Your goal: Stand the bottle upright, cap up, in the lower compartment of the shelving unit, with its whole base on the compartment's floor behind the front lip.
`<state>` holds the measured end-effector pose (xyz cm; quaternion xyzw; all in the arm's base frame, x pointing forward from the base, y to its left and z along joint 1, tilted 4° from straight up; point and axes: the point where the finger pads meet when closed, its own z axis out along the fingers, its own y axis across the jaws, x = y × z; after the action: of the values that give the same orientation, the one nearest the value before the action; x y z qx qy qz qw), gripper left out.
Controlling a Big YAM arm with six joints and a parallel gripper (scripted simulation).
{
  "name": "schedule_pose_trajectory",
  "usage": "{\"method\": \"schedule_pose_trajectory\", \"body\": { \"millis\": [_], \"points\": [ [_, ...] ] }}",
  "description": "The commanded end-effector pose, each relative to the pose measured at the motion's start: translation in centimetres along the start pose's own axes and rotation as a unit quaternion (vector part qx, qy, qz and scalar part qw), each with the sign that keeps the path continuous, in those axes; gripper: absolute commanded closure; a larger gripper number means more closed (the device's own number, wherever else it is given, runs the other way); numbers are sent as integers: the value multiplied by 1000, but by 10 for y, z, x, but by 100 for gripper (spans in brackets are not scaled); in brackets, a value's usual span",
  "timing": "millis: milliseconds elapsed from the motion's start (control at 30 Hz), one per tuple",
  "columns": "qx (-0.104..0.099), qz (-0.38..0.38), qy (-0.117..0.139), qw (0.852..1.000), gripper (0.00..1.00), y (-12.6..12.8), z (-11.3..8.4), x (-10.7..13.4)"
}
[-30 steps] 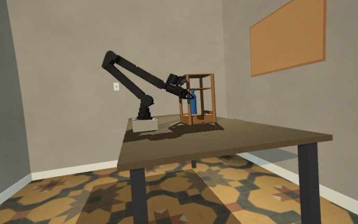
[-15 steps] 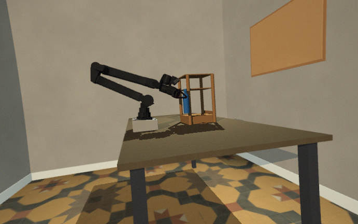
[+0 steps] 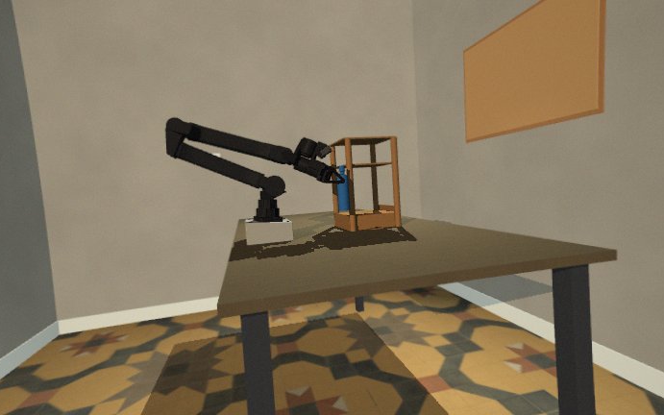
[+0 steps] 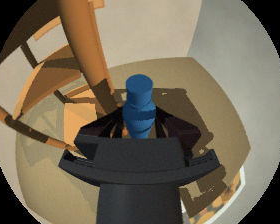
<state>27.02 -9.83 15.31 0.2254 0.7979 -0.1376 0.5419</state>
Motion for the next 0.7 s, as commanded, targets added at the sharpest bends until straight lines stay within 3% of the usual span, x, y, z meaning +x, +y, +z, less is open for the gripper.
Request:
{"method": "schedule_pose_trajectory", "body": {
  "millis": [0,400,667],
  "points": [
    [4,14,-15,1000,70,-2,-3,-15],
    [2,17,-25,1000,70,0,-5,-27],
    [-1,14,-19,1000,70,5,-8,-20]
  ]
}}
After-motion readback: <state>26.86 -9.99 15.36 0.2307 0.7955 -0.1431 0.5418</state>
